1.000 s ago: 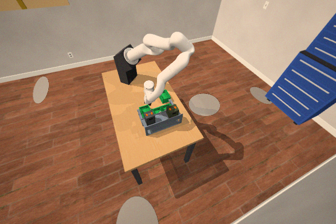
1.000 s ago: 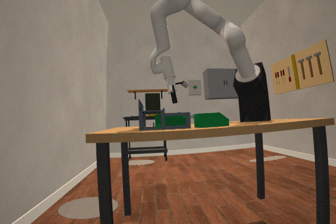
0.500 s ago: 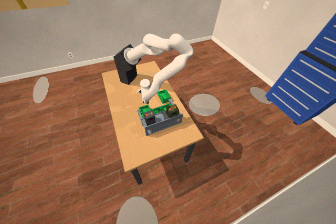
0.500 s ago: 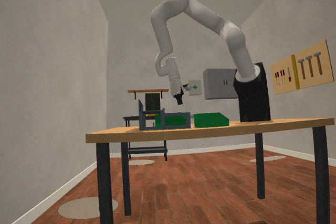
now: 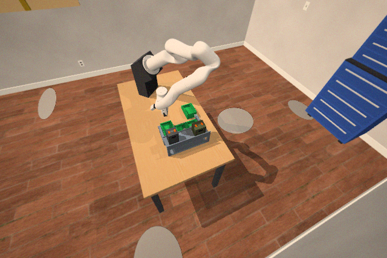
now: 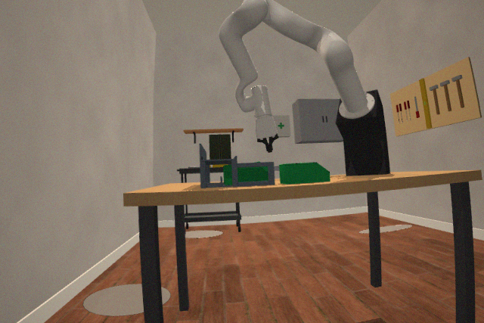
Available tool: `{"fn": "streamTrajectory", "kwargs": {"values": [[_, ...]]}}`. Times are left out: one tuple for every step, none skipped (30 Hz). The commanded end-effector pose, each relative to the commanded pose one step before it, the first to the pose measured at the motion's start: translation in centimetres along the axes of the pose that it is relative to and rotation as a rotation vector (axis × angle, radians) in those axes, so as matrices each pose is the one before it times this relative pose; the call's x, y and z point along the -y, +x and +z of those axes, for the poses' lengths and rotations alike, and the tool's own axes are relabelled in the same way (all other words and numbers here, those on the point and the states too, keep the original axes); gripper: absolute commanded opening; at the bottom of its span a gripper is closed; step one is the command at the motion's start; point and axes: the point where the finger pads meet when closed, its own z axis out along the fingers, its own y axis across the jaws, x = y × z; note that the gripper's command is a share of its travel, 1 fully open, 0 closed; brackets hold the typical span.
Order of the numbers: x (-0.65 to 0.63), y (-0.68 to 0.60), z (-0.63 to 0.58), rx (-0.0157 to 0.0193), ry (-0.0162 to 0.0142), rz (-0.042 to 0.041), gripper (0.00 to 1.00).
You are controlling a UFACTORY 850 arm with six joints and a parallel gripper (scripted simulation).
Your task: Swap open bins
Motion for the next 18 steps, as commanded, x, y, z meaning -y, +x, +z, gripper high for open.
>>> {"fn": "streamTrajectory", "kwargs": {"values": [[-1.074, 1.193, 0.225, 0.01597, 0.09214, -0.23076, 0.00], [-0.229, 0.149, 0.006, -0.00212, 0.00376, -0.03216, 0.00], [0.000, 0.000, 0.000, 0.00000, 0.00000, 0.00000, 0.00], [0.000, 0.000, 0.000, 0.00000, 0.00000, 0.00000, 0.00], [-0.209, 0.126, 0.003, -0.00211, 0.00327, -0.02869, 0.00], [-0.186, 0.106, 0.001, -0.00201, 0.00280, -0.02516, 0.00], [-0.163, 0.087, 0.000, -0.00185, 0.00235, -0.02165, 0.00], [-0.138, 0.070, -0.001, -0.00164, 0.00193, -0.01819, 0.00], [-0.114, 0.055, -0.001, -0.00140, 0.00154, -0.01485, 0.00], [-0.090, 0.042, -0.001, -0.00113, 0.00119, -0.01168, 0.00], [-0.068, 0.031, -0.001, -0.00087, 0.00088, -0.00875, 0.00], [-0.048, 0.021, -0.001, -0.00062, 0.00061, -0.00613, 0.00], [-0.030, 0.013, -0.001, -0.00040, 0.00038, -0.00388, 0.00], [-0.016, 0.007, 0.000, -0.00021, 0.00020, -0.00207, 0.00], [-0.006, 0.003, 0.000, -0.00008, 0.00008, -0.00079, 0.00], [-0.001, 0.000, 0.000, -0.00001, 0.00001, -0.00012, 0.00], [0.000, 0.000, 0.000, 0.00000, 0.00000, 0.00000, 0.00], [0.000, 0.000, 0.000, 0.00000, 0.00000, 0.00000, 0.00]]}}
